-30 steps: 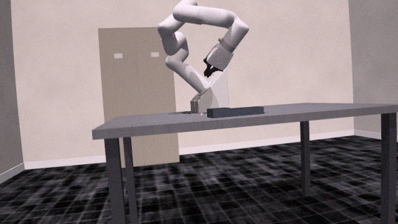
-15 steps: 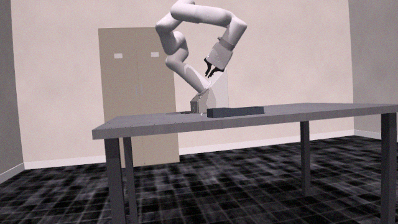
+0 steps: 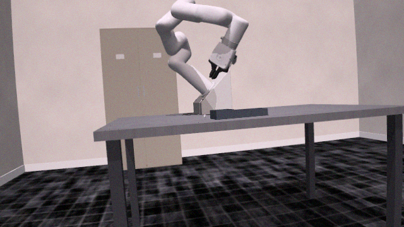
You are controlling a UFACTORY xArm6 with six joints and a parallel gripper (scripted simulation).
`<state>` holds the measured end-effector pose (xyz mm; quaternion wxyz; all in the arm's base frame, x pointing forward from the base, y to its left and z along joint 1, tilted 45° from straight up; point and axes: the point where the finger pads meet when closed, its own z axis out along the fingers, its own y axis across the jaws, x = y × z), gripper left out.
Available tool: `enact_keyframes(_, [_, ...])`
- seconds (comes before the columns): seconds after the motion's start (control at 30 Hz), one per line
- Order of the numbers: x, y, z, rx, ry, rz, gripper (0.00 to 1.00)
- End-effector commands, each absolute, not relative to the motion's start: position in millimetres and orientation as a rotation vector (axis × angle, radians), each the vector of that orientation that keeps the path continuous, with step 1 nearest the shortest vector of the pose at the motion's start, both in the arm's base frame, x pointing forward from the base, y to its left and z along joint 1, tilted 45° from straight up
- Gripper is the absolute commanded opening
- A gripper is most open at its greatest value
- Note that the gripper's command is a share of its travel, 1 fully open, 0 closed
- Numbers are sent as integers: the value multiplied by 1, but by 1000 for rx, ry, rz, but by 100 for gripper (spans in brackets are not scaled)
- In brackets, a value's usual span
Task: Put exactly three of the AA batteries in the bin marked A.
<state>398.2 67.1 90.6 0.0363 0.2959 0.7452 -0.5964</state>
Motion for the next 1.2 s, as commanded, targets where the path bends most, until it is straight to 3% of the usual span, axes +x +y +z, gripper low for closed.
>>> enact_keyframes(0.0, [399, 70, 89, 1029, 2177, -1712, 7])
enact_keyframes(1.17, [396, 83, 76, 1629, 1542, -1044, 7])
